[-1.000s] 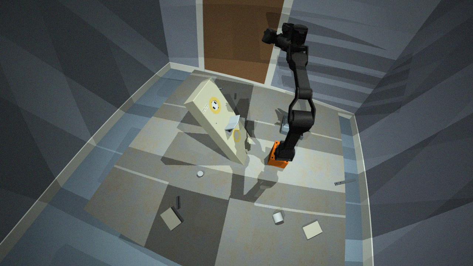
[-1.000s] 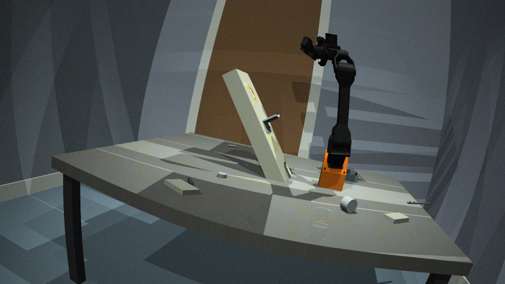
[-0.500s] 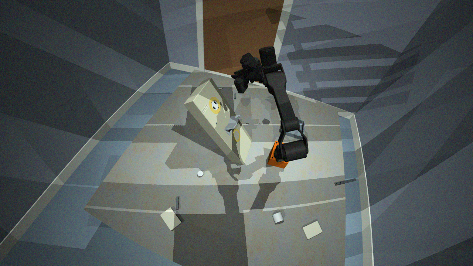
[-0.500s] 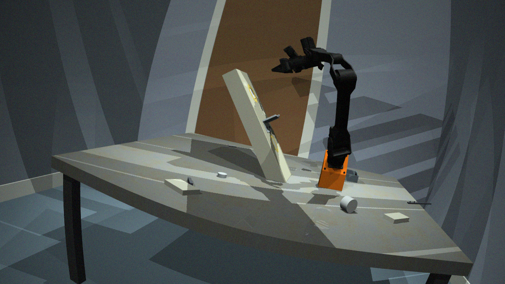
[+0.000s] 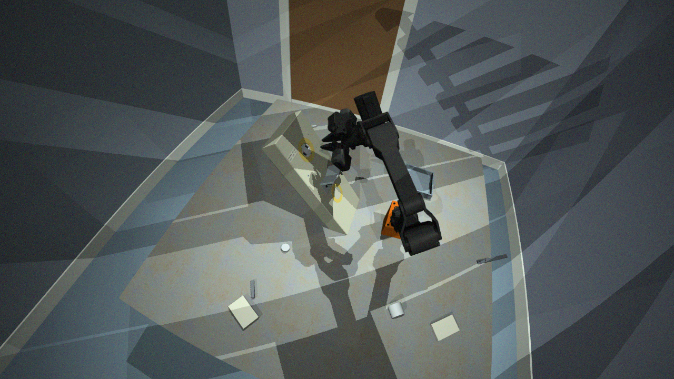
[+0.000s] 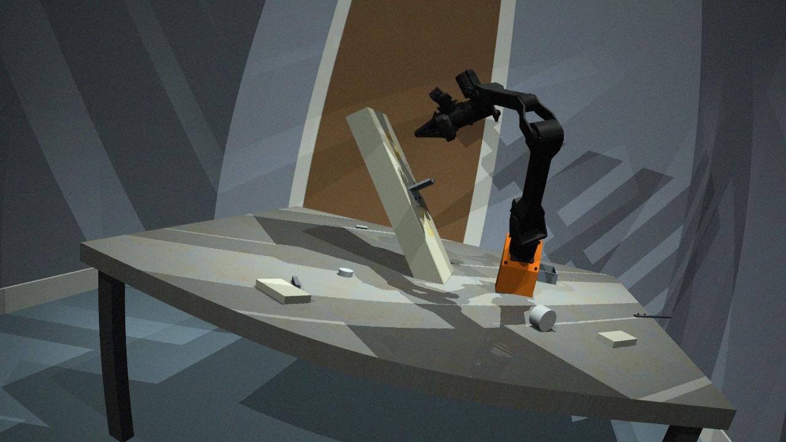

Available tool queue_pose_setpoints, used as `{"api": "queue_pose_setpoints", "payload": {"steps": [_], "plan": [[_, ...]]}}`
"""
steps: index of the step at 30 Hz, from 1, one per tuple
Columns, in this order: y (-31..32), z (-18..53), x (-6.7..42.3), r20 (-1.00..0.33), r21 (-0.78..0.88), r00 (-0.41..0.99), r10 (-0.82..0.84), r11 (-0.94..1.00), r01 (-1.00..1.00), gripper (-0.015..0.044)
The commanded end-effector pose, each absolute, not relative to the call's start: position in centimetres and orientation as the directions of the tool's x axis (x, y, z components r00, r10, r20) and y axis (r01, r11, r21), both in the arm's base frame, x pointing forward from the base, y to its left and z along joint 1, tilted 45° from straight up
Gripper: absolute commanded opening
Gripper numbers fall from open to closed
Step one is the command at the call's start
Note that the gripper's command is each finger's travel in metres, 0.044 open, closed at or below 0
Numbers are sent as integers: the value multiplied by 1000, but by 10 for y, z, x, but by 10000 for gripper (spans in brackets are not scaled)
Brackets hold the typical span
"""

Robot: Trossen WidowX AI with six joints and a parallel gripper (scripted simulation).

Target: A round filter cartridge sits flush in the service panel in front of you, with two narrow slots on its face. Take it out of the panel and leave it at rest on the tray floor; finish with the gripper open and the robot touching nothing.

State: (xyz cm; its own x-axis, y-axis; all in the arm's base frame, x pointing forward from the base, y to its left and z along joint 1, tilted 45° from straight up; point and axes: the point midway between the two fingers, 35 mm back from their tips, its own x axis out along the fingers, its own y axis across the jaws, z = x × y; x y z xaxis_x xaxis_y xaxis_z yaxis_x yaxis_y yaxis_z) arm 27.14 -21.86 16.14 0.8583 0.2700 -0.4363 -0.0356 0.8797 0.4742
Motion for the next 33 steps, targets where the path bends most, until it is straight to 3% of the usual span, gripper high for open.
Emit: {"api": "queue_pose_setpoints", "payload": {"steps": [1,33], "plan": [[-213,163,271,-431,469,857,280,882,-52,105],[-202,144,308,-434,467,856,280,883,-53,105]]}}
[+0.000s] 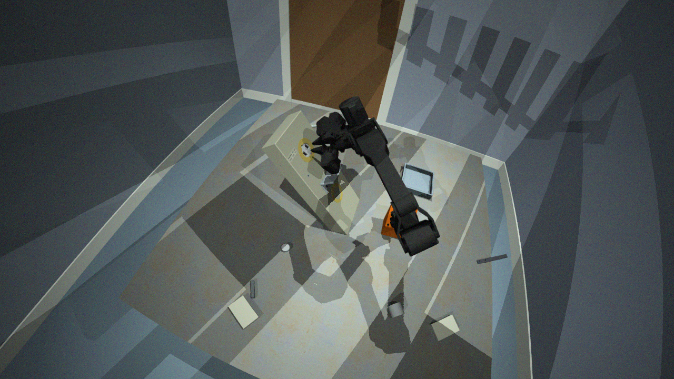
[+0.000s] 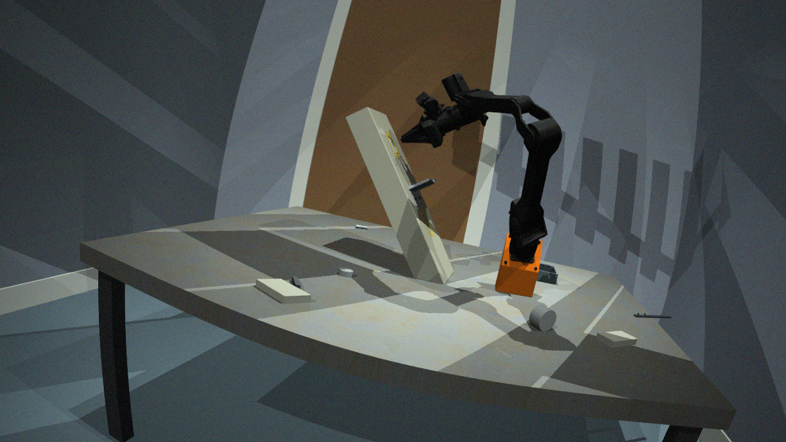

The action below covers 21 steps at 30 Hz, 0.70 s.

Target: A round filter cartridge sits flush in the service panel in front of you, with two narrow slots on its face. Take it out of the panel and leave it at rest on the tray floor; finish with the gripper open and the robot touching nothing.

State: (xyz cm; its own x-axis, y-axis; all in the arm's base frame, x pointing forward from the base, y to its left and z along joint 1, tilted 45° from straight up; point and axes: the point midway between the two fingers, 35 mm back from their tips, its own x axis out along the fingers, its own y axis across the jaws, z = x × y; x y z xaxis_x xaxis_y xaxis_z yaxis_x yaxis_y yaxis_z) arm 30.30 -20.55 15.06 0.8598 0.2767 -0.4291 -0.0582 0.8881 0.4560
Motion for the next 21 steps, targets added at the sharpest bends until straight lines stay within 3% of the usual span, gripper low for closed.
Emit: {"api": "queue_pose_setpoints", "payload": {"steps": [1,21], "plan": [[-202,144,309,-433,467,857,280,883,-53,105],[-197,137,318,-429,468,859,280,882,-54,105]]}}
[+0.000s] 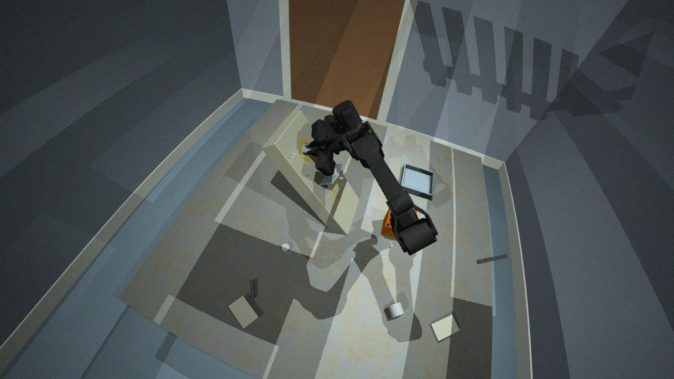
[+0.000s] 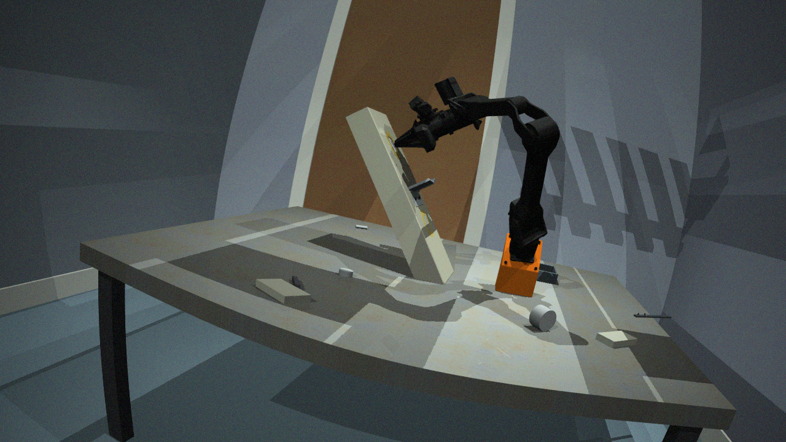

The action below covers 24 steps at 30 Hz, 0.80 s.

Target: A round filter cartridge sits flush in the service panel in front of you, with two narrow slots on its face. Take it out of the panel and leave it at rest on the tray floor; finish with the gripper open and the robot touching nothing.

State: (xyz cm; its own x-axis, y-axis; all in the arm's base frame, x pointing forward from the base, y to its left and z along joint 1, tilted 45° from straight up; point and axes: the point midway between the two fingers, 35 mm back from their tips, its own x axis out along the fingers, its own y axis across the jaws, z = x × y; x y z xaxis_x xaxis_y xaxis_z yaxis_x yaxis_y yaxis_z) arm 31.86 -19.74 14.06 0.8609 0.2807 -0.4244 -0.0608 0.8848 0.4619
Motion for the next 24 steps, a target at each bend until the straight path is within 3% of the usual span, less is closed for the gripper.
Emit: {"api": "queue_pose_setpoints", "payload": {"steps": [1,24], "plan": [[-197,137,318,-429,468,859,280,882,-54,105],[-198,140,320,-429,468,859,280,882,-54,105]]}}
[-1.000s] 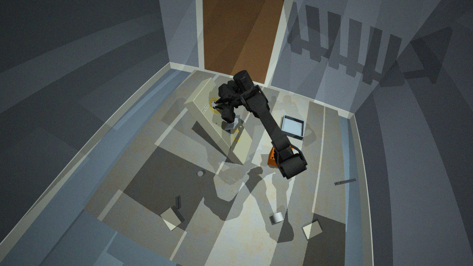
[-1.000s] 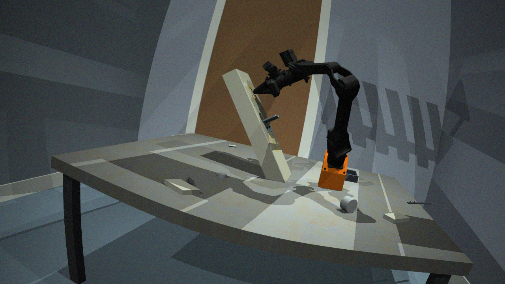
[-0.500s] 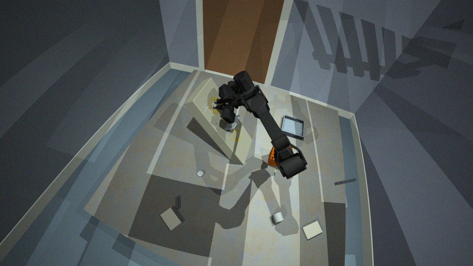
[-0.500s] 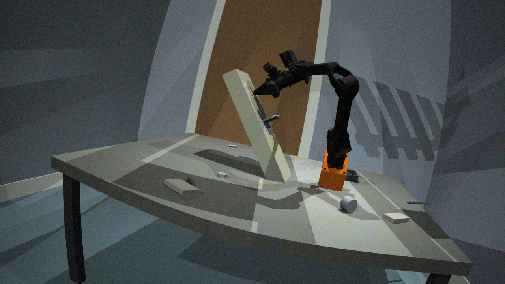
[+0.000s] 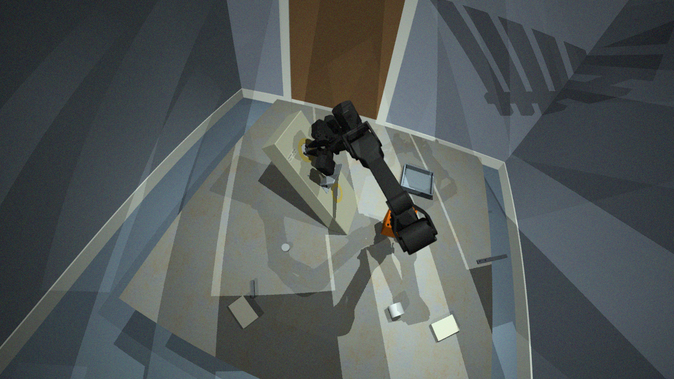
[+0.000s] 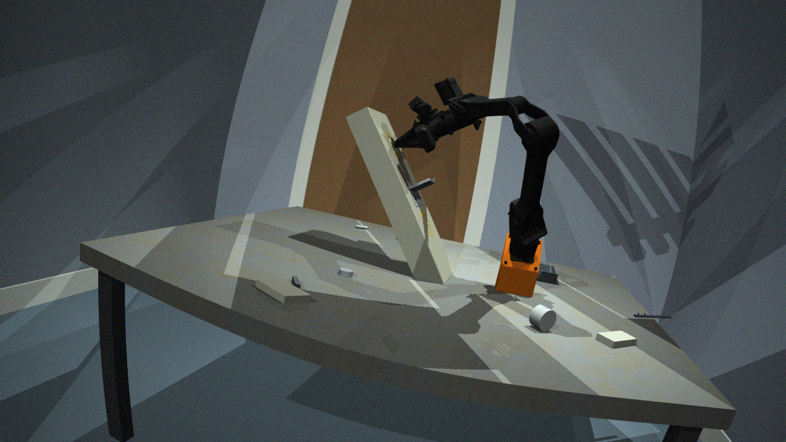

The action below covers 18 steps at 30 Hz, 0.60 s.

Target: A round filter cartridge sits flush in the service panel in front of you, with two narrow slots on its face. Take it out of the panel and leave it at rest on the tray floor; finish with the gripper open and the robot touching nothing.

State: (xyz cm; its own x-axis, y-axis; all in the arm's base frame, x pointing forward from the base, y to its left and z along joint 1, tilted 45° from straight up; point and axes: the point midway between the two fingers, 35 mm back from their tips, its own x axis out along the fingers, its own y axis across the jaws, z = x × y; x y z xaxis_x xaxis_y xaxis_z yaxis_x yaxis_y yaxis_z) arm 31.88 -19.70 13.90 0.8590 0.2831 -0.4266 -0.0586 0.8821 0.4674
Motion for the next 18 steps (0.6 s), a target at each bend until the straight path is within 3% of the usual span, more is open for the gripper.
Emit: {"api": "queue_pose_setpoints", "payload": {"steps": [1,18], "plan": [[-198,140,320,-429,468,859,280,882,-54,105],[-197,139,322,-428,468,859,280,882,-54,105]]}}
